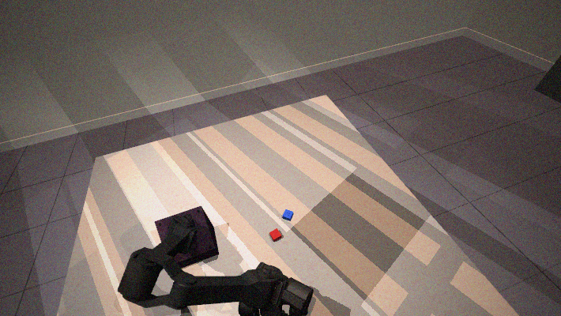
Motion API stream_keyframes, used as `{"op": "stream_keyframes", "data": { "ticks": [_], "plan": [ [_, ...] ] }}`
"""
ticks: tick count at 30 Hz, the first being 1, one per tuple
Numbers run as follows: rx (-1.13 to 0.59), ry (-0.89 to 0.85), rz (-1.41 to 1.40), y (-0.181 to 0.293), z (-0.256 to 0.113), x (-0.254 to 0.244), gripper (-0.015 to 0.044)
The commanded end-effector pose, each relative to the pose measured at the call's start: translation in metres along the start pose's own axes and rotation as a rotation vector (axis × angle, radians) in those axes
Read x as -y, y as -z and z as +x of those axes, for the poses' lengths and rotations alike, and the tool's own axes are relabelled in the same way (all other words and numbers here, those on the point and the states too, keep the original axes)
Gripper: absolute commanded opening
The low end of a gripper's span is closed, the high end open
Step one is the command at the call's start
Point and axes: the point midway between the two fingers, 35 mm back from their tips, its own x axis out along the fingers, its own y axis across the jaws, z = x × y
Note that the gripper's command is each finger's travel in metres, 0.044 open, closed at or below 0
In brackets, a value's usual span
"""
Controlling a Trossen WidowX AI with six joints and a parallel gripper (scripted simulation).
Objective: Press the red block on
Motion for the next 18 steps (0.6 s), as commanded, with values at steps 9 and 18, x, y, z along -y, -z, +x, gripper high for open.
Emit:
{"op": "stream_keyframes", "data": {
  "ticks": [9,18],
  "plan": [
    [-0.161,-0.208,-1.24,0.149,-0.085,-0.024,0.044],
    [-0.111,-0.335,-2.067,0.215,-0.144,0.005,0.044]
  ]
}}
